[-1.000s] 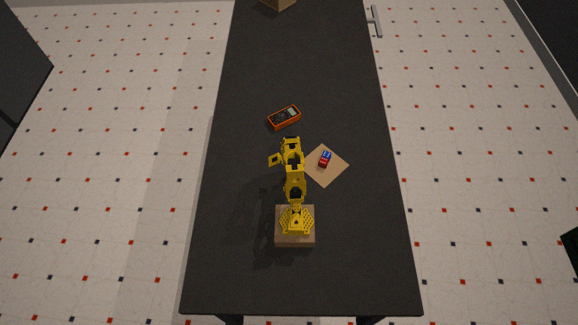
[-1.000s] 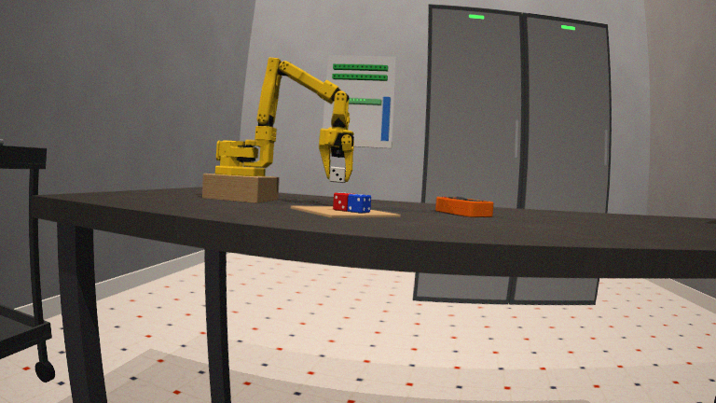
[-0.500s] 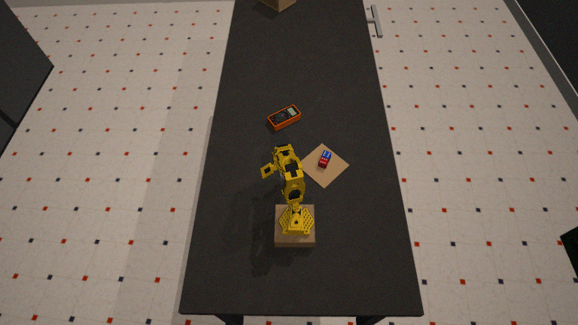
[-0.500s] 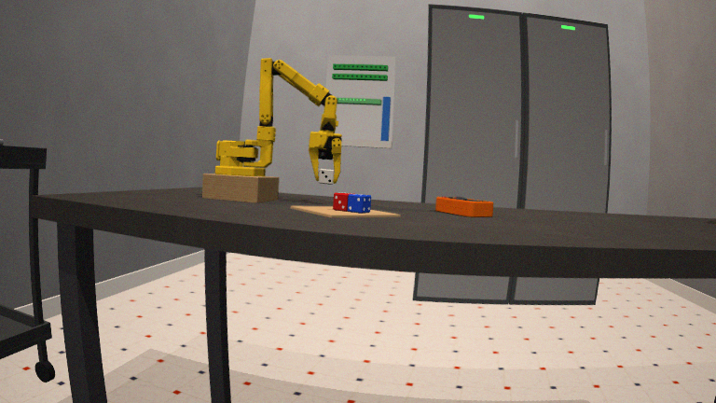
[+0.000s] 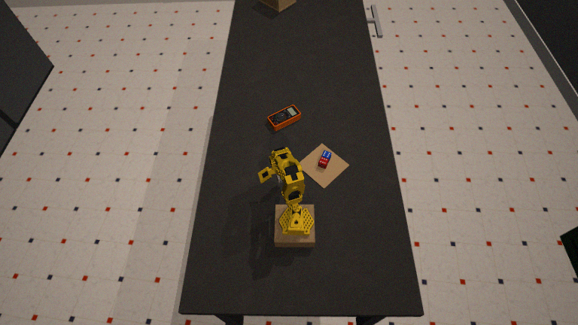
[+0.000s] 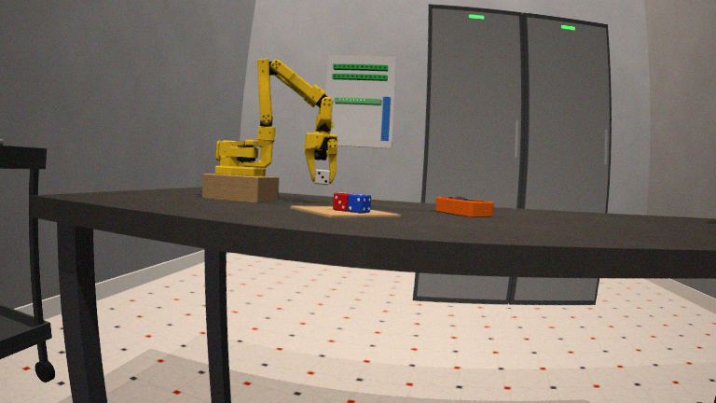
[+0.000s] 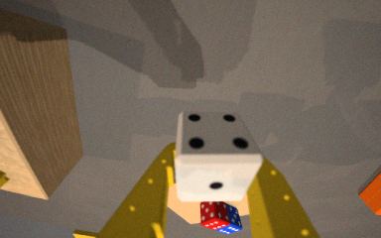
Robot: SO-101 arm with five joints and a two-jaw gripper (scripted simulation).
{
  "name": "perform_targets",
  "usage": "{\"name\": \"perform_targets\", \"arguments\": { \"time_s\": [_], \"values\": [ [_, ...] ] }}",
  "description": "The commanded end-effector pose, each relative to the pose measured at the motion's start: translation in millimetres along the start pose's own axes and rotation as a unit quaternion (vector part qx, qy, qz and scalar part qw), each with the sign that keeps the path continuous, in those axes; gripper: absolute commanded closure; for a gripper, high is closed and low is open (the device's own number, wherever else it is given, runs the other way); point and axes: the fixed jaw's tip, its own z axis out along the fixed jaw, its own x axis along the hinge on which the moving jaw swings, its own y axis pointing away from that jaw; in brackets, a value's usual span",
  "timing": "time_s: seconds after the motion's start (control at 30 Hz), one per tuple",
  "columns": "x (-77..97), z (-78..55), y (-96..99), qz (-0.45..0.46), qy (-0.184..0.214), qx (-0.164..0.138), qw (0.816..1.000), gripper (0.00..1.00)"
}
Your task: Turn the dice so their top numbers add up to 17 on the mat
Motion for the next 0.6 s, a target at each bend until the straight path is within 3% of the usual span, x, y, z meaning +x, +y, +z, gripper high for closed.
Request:
{"name": "perform_targets", "arguments": {
  "time_s": [0.0, 0.57],
  "values": [
    [-1.5, 0.0, 1.1, -0.006, -0.001, 0.003, 1.000, 1.00],
    [-1.4, -3.0, -0.4, -0.010, -0.001, 0.016, 1.000, 1.00]
  ]
}}
